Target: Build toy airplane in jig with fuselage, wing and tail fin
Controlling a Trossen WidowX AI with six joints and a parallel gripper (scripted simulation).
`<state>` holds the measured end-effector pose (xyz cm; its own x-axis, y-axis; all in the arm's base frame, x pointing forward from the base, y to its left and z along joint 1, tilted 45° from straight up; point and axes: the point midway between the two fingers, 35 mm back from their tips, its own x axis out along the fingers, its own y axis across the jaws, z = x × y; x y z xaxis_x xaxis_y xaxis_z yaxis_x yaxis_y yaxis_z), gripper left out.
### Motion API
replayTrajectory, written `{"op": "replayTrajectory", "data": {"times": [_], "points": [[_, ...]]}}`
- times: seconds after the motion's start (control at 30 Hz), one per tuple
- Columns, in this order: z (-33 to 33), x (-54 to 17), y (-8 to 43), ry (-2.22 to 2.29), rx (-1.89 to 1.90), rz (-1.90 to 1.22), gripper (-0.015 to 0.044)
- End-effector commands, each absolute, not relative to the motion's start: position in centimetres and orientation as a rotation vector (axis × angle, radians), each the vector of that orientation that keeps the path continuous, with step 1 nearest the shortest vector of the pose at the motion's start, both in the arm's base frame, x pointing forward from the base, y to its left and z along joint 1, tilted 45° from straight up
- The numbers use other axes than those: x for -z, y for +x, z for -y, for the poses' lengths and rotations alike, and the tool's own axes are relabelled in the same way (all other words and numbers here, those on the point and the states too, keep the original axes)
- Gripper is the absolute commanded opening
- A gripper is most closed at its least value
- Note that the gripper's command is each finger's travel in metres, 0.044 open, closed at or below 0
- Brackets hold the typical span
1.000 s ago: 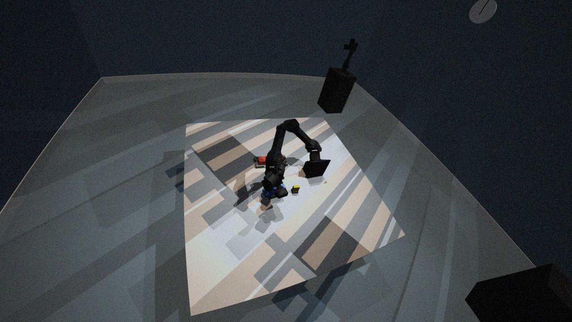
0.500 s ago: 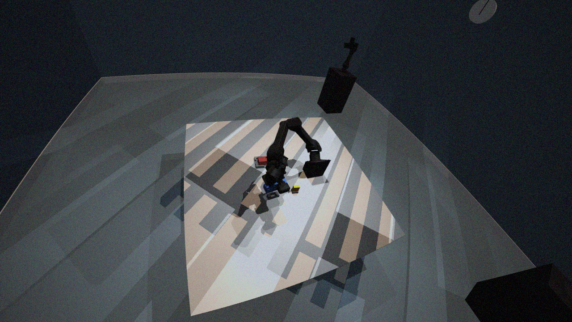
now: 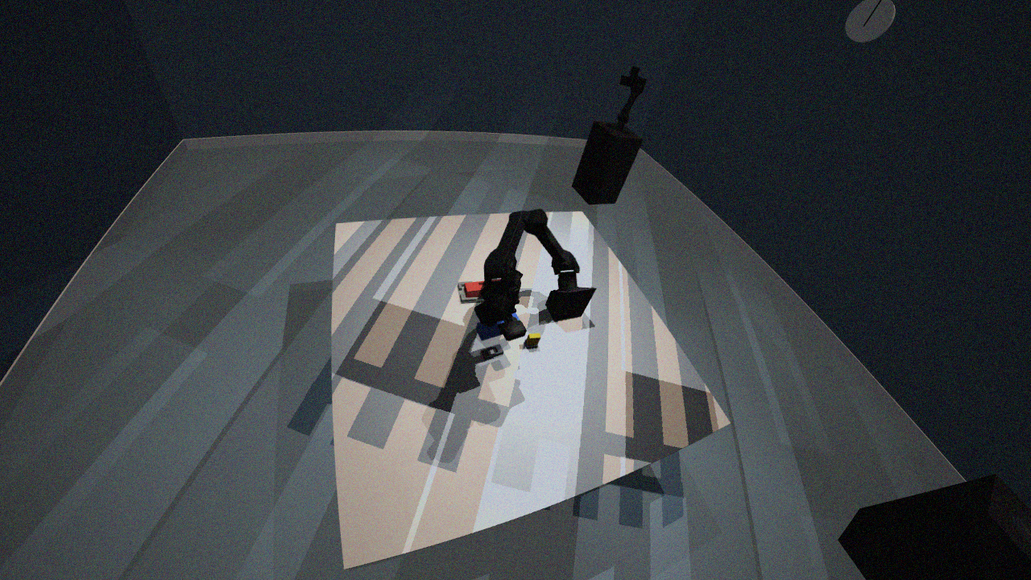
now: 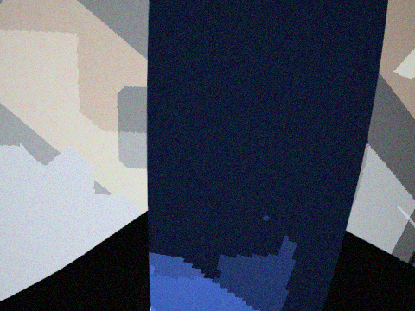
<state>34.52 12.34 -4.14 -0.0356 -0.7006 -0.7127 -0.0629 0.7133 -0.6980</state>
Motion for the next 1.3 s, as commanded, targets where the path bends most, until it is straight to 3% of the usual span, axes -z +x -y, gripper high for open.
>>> {"op": "replayTrajectory", "data": {"times": [0.0, 1.27], "points": [[-12.0, 3.4, 34.7, -0.665, 0.543, -1.554, 0.0000], [-2.1, -4.3, 35.0, -1.113, 0.025, -1.718, 0.0000]]}}
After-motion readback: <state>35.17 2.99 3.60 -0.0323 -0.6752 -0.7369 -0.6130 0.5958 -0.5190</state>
